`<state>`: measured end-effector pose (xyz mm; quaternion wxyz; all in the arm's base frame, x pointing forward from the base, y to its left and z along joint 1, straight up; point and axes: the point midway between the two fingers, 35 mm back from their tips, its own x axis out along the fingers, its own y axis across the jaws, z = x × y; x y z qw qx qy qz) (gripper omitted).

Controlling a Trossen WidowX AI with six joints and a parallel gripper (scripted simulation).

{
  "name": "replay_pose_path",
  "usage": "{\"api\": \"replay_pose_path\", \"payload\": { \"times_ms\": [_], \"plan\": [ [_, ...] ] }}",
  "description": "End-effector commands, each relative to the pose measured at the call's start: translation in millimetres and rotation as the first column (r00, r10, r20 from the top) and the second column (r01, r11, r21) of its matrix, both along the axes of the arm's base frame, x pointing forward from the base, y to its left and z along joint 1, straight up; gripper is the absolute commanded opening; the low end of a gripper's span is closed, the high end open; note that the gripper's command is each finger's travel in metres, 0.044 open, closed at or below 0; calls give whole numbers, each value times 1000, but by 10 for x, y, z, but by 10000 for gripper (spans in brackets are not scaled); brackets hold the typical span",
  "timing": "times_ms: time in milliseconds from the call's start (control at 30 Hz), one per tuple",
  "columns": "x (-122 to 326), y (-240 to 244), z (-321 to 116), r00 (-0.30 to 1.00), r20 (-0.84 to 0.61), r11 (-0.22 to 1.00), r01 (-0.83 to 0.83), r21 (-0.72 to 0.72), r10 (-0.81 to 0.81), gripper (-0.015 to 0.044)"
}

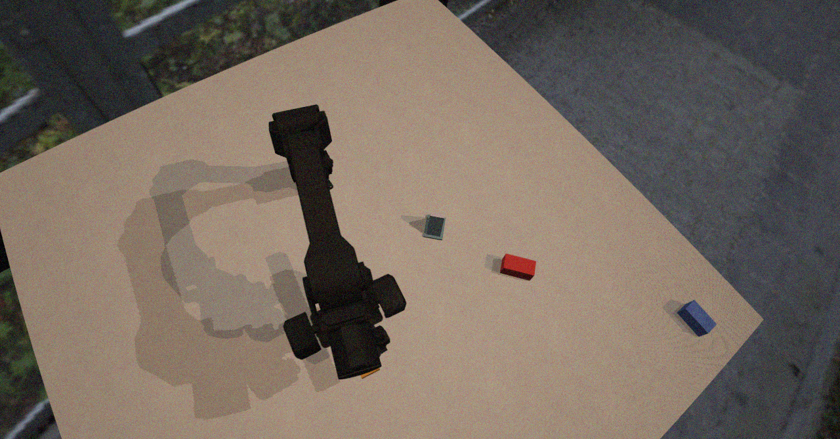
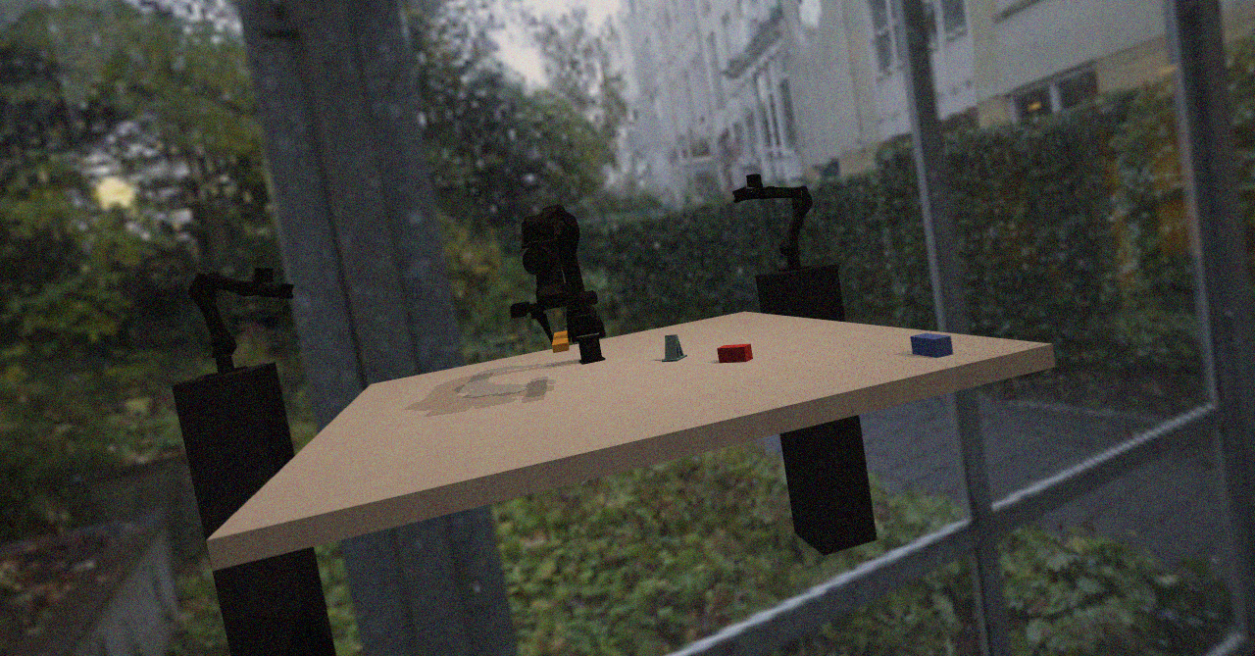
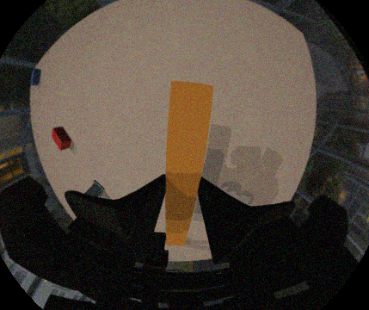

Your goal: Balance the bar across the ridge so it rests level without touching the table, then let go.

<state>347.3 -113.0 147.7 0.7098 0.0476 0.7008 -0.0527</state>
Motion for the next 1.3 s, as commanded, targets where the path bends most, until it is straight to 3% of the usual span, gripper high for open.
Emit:
{"api": "replay_pose_path", "payload": {
  "times_ms": [0,1267],
  "plan": [
    [-5,6,126,1000,17,1000,-6,-1,6,0],
    [-80,1403,140,955,15,955,295,19,-295,0]
  ]
}}
